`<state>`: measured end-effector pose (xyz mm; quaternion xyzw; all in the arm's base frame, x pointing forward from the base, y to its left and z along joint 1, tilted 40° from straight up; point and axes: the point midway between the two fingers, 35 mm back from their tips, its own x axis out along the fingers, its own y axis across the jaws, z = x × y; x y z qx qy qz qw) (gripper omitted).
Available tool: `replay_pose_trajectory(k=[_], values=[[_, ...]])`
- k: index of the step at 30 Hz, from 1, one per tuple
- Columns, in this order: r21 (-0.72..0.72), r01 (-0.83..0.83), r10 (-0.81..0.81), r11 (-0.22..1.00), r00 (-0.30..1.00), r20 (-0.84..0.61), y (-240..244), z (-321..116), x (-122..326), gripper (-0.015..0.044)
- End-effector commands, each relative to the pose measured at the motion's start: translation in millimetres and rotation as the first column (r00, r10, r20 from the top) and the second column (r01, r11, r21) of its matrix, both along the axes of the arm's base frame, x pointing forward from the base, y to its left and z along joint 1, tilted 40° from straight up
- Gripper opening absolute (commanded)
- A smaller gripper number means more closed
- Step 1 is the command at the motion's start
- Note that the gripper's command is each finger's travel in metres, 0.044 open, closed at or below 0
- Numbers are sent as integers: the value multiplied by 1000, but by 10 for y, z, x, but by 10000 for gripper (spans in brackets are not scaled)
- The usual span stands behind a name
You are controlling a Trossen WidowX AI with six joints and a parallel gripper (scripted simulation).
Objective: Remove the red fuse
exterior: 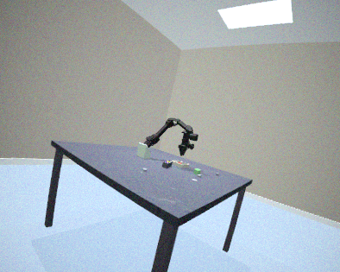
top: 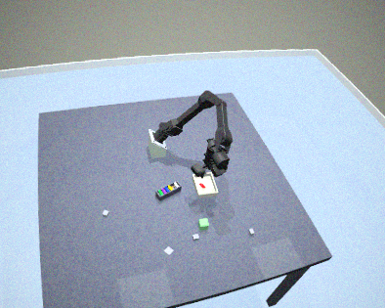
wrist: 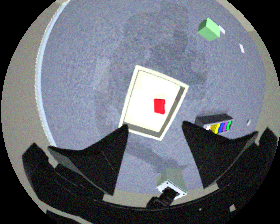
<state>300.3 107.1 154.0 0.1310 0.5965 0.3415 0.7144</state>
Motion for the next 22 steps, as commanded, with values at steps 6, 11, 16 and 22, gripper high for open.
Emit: replay_pose_trajectory(k=[6, 11, 16, 22], values=[[-1, -3, 3, 1000, 1000, -4, -7, 10, -11, 330], [-1, -3, 3, 1000, 1000, -4, -7, 10, -11, 330], [-1, -3, 3, 1000, 1000, -4, -7, 10, -11, 330], [-1, -3, 3, 1000, 1000, -4, -7, 10, -11, 330]])
